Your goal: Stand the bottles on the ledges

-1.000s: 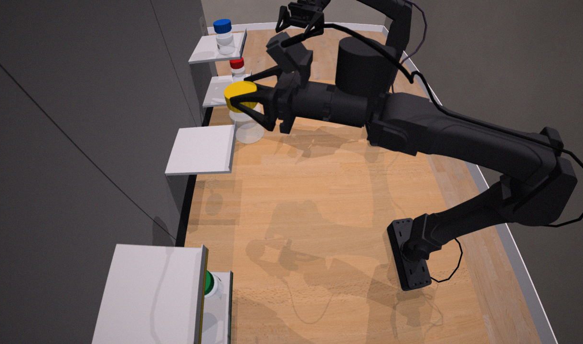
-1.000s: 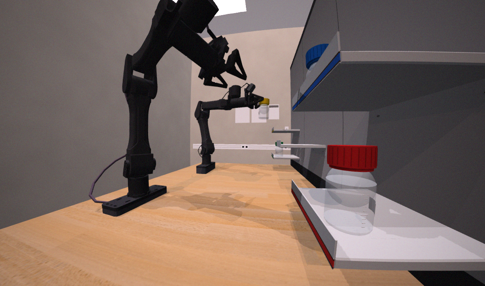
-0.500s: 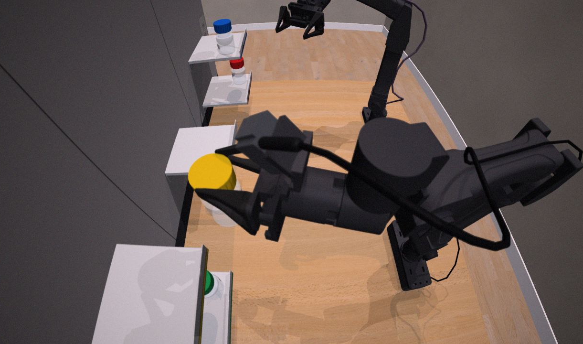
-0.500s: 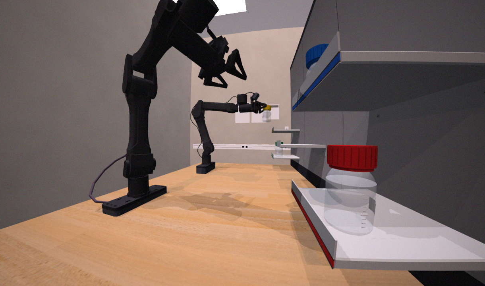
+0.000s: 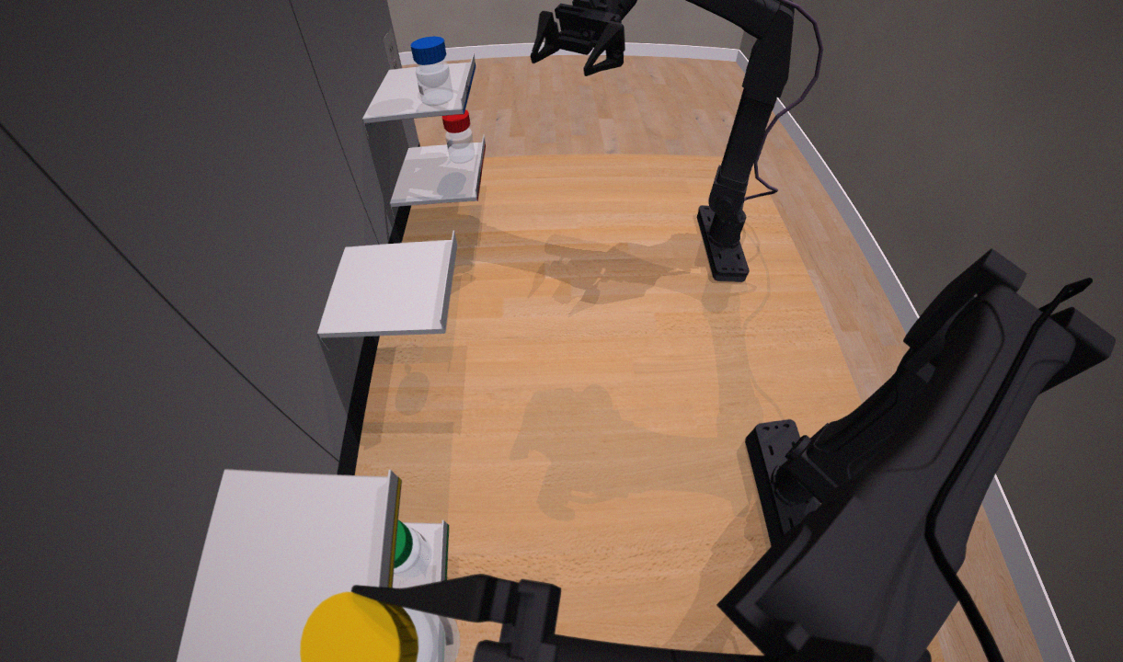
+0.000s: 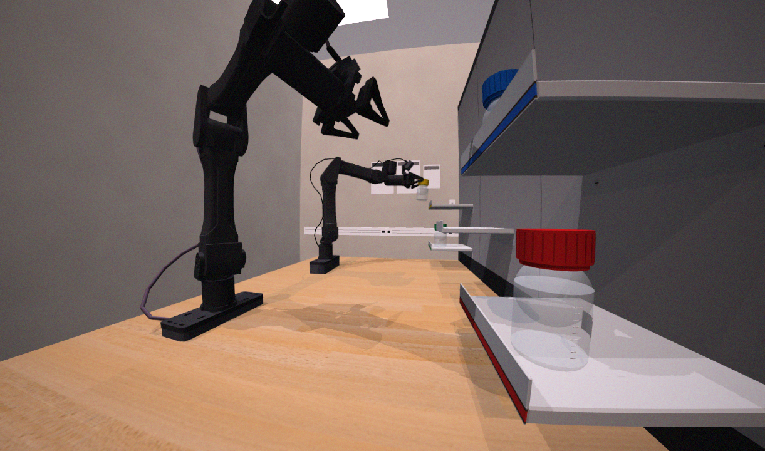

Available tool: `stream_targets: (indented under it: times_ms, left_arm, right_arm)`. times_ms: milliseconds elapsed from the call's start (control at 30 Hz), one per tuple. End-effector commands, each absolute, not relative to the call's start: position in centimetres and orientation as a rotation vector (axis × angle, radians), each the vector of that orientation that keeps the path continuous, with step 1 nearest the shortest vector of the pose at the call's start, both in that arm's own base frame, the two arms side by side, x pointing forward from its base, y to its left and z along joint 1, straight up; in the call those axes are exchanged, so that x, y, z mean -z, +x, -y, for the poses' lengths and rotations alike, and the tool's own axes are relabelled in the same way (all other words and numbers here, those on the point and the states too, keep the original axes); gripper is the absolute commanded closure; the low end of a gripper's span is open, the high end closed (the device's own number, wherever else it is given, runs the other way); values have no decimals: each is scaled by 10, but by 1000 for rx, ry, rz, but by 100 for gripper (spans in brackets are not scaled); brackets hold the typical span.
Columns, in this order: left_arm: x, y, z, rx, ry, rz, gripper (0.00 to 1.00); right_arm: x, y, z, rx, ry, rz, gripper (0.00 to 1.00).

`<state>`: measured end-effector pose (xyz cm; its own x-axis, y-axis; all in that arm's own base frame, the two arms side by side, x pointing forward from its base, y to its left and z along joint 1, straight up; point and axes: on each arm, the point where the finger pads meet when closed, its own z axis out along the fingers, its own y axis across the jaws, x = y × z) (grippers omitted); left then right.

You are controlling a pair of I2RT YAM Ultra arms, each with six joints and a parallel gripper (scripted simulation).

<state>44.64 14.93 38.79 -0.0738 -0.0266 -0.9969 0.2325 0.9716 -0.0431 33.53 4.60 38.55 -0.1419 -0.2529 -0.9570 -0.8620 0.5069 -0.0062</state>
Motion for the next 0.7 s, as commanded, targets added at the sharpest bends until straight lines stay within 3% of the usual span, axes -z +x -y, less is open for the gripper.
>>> stream_targets:
  times_ms: [0,667]
  left_arm:
    - [-413,443,-144,215,250,-1592,50]
    - [-421,441,-152,-97,-102,-1534,50]
  right_arm:
    - [-393,332,-47,-713,-963,-1649,11]
    - [-393,332,-47,-713,-963,-1649,11]
